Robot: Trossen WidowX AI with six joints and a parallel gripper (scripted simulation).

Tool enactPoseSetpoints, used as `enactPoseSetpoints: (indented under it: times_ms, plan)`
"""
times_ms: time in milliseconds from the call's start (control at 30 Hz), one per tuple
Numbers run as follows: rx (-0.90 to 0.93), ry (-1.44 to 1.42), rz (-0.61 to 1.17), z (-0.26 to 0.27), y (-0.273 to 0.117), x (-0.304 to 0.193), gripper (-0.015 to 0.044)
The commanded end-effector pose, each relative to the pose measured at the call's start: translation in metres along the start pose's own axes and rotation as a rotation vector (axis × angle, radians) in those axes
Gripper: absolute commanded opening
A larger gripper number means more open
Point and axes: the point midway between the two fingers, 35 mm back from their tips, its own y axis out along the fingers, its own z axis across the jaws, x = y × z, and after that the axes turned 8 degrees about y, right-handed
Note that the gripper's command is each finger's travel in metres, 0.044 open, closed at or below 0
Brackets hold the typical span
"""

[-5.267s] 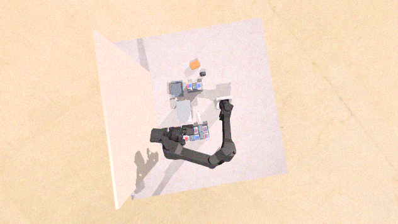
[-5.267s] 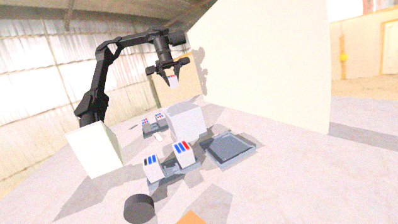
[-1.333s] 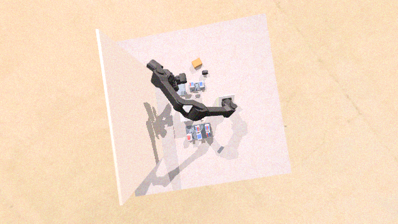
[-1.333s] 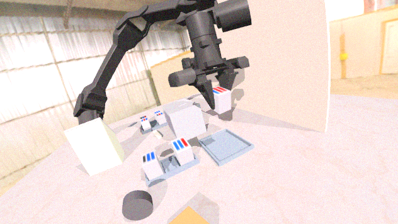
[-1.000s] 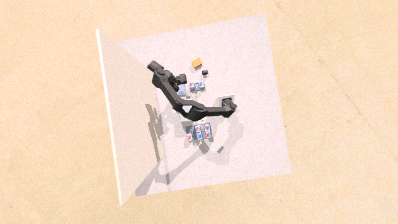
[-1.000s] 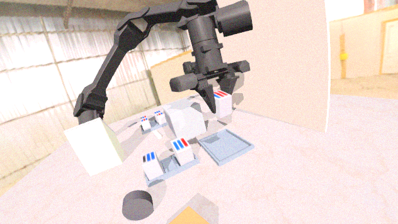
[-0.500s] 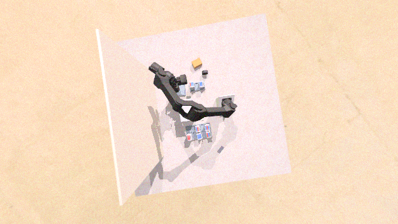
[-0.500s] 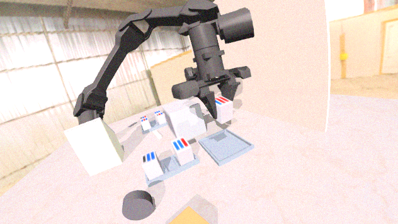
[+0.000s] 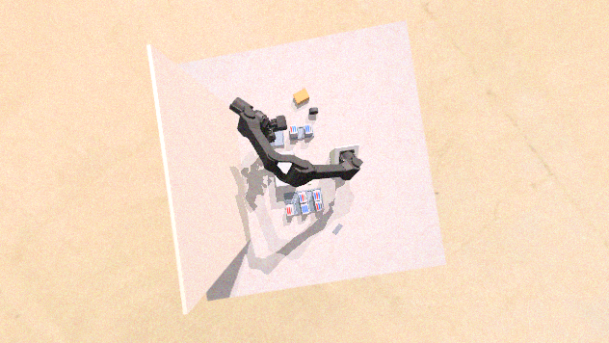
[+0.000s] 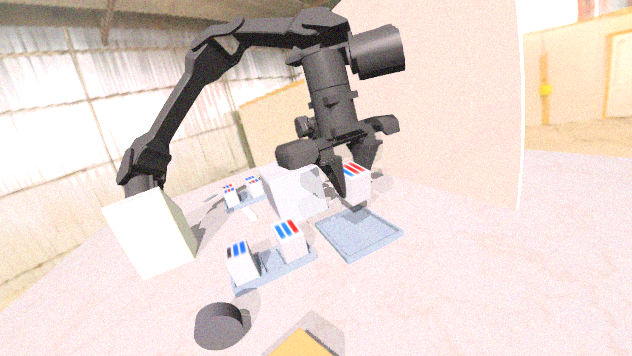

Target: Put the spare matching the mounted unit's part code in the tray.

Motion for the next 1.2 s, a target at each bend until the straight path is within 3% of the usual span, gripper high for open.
enactPoseSetpoints:
  times_ms: [0, 1167]
  plan:
    - [0.002, 0.009, -0.007, 0.002, 0.006, 0.000, 0.0000]
    - [0.003, 0.008, -0.011, 0.006, 0.038, 0.003, 0.0000]
